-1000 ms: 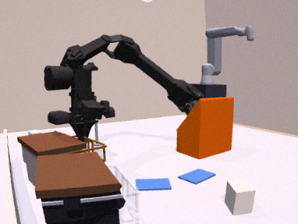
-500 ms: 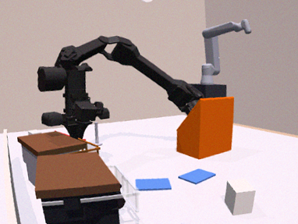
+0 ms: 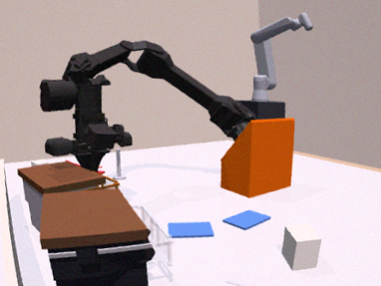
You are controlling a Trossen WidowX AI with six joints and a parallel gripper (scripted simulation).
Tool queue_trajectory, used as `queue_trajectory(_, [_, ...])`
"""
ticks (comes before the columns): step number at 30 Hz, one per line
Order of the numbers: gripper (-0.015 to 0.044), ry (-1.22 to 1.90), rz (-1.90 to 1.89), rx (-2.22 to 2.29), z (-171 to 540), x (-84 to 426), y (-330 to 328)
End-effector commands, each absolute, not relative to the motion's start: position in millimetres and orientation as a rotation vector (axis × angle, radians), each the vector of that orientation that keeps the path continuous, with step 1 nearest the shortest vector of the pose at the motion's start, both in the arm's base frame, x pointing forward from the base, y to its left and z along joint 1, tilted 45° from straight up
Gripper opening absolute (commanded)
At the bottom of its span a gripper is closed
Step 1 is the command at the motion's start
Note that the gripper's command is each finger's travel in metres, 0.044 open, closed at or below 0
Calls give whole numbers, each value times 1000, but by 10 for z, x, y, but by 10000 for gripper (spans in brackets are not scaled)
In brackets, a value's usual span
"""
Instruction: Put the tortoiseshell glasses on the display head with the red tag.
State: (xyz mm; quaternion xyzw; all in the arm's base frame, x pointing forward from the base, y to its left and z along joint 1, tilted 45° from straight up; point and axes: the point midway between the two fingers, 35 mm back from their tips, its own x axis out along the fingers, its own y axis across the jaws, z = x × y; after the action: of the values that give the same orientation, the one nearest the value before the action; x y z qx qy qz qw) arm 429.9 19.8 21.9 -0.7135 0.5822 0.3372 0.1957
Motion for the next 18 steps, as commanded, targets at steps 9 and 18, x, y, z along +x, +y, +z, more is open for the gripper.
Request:
queue_trajectory(9, [0, 1628, 948, -2003, 203, 4309, 177])
queue_trajectory(18, [53, 1629, 945, -1998, 192, 4311, 161])
